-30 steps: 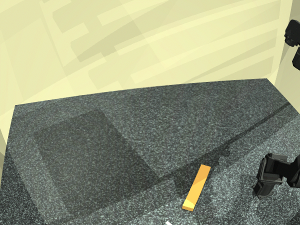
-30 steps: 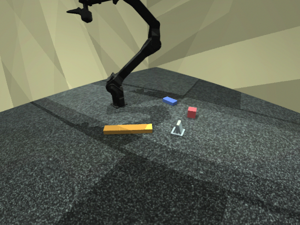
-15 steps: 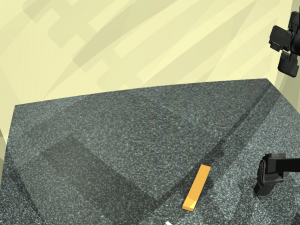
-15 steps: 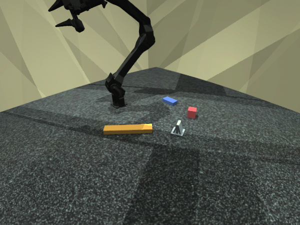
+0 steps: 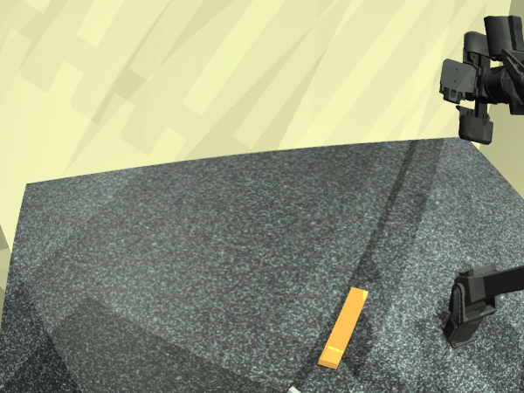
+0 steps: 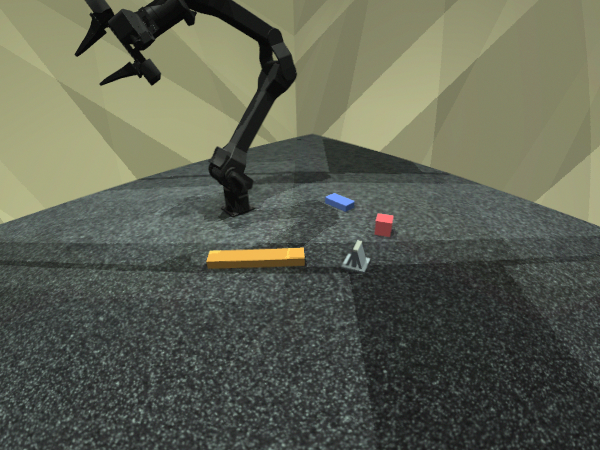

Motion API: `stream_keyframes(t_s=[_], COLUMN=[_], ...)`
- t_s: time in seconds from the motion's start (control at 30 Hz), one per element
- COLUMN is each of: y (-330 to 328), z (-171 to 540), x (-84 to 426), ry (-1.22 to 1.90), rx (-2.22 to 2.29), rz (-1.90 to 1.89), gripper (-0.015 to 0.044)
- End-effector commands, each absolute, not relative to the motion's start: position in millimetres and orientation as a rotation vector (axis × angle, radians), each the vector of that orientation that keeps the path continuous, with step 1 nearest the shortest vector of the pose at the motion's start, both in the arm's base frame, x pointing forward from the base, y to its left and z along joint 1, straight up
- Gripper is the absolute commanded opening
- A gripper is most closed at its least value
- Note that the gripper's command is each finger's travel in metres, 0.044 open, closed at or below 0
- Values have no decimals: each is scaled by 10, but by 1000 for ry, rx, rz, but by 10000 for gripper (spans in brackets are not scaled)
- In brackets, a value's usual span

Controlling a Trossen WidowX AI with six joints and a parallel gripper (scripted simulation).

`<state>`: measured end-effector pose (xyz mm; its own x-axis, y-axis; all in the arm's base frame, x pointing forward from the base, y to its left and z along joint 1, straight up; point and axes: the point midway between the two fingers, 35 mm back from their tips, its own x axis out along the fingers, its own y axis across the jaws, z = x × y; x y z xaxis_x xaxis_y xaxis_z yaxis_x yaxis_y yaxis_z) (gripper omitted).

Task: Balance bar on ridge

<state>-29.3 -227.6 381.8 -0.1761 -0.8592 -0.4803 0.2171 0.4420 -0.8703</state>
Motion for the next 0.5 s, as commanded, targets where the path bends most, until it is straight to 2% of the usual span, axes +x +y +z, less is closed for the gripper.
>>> stream_keyframes(t_s=[0.0, 0.47], y=[-2371, -2519], z=[3656, 3125], x=[-161, 419], ry=[1422, 1402], rx=[-594, -609], rz=[-984, -650], gripper=[315, 315])
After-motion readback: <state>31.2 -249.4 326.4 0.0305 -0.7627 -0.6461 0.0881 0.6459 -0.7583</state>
